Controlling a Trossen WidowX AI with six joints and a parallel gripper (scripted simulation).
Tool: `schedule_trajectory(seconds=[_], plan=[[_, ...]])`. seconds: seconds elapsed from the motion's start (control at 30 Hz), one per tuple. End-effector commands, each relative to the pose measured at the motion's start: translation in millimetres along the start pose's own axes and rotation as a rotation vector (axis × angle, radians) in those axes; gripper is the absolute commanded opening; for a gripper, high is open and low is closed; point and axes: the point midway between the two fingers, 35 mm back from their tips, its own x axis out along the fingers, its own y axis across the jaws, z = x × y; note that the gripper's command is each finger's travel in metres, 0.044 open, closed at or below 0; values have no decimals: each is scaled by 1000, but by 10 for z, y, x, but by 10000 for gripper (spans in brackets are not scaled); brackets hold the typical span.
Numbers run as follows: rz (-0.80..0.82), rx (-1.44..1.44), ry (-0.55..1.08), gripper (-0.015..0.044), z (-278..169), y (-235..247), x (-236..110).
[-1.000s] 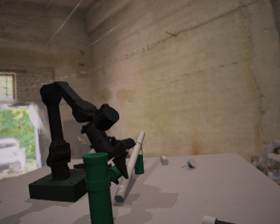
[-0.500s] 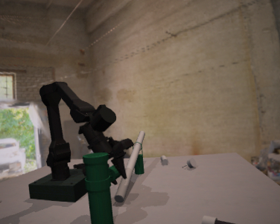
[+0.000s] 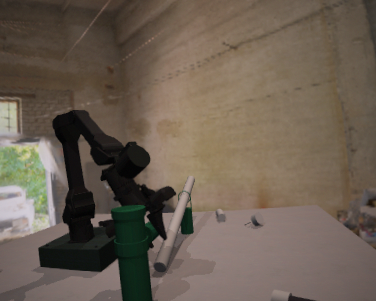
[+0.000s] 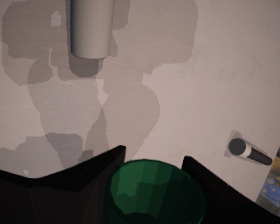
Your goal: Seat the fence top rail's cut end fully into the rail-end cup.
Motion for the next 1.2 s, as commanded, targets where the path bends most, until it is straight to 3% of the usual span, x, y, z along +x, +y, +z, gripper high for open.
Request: schedule_trajectory(seconds=[0.0, 1.17], plan=[[-1, -19, -7, 0, -11, 22, -23], [-2, -80, -45, 0, -5, 73, -48]])
